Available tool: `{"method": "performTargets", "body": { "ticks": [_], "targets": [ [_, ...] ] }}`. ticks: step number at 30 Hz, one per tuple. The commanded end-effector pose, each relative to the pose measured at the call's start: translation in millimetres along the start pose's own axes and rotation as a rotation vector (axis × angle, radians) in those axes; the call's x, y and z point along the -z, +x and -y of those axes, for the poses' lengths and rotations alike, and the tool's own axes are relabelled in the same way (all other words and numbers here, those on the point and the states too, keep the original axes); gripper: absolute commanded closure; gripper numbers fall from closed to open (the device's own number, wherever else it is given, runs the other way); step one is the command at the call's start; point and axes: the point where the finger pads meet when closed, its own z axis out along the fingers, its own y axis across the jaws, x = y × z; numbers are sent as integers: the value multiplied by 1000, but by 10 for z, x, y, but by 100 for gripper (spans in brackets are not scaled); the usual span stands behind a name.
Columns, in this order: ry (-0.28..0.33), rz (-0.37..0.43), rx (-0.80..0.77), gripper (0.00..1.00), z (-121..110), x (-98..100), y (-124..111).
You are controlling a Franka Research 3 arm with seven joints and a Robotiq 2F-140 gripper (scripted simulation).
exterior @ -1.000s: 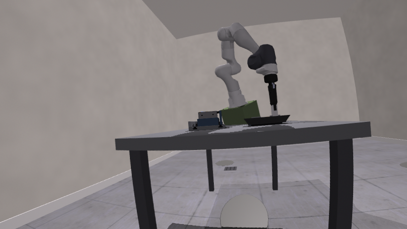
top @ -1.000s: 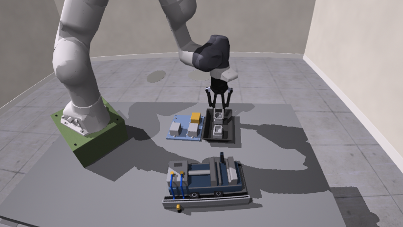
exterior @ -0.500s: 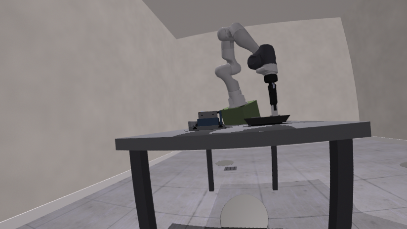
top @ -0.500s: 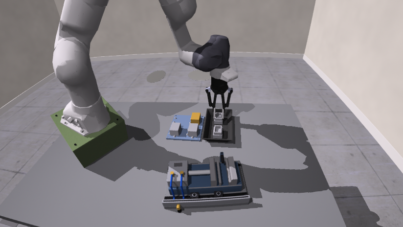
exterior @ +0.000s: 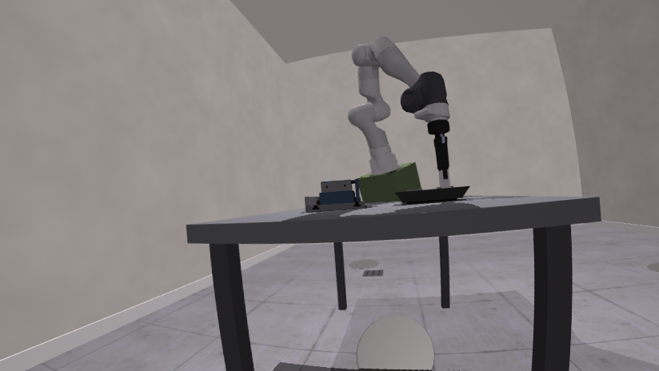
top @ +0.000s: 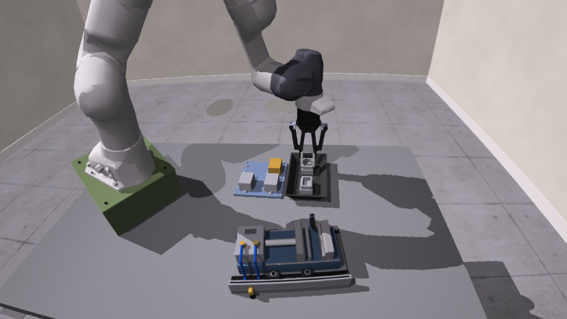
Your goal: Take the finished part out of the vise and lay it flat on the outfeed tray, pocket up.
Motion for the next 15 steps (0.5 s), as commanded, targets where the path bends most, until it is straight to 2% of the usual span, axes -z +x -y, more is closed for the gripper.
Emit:
{"method": "performTargets", "body": {
  "ticks": [1,3,4,15],
  "targets": [
    [6,4,-9,100,35,13,-3],
    [6,4,-9,100,35,13,-3],
    [6,4,-9,60,35,13,-3],
    [6,4,-9,60,35,13,-3]
  ]
}}
